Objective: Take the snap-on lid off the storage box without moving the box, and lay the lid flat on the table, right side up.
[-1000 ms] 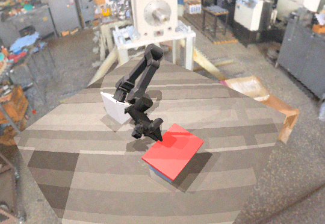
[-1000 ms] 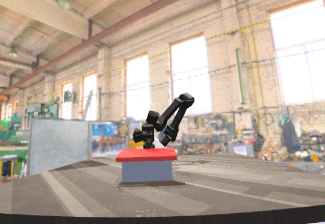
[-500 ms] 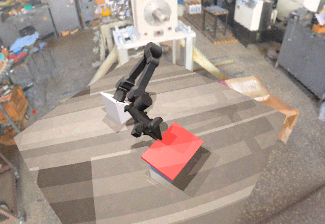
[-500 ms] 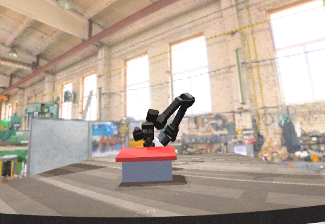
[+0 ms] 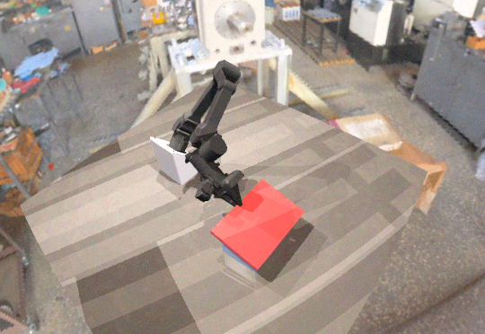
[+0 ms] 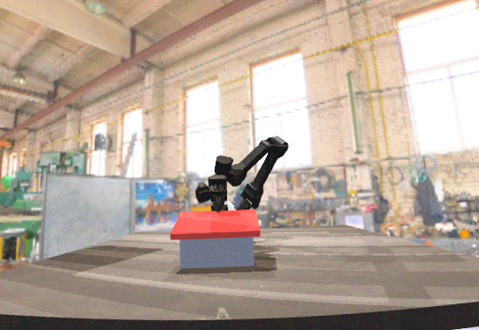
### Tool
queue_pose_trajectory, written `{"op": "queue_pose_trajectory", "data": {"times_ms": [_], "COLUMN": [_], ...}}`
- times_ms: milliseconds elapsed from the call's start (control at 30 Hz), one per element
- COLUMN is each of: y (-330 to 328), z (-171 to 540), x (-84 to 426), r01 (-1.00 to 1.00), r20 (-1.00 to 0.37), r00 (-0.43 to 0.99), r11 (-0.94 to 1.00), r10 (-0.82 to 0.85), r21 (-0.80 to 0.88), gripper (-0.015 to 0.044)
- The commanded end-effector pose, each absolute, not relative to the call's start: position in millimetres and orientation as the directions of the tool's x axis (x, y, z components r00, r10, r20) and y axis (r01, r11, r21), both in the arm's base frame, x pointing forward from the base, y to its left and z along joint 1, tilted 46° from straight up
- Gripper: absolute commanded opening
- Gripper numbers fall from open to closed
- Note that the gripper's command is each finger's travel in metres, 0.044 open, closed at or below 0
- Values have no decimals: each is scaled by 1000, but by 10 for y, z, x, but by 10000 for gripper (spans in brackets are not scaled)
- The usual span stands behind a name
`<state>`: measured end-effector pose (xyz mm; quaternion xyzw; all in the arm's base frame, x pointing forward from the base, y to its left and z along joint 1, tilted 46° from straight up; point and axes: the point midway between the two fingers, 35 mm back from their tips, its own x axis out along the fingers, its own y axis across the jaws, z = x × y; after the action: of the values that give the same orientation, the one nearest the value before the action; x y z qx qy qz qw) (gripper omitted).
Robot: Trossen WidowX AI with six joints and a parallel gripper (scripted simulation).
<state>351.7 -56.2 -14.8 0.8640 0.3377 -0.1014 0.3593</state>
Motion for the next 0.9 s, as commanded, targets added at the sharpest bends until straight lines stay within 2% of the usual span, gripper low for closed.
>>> {"op": "queue_pose_trajectory", "data": {"times_ms": [0, 867], "y": [-634, -872], "z": [-71, 172], "x": [3560, 3671], "r01": [648, 648], "r20": [-410, -411], "r00": [758, 758], "r11": [-510, -510], "r10": [507, 507], "r21": [566, 566], "gripper": [0, 0]}}
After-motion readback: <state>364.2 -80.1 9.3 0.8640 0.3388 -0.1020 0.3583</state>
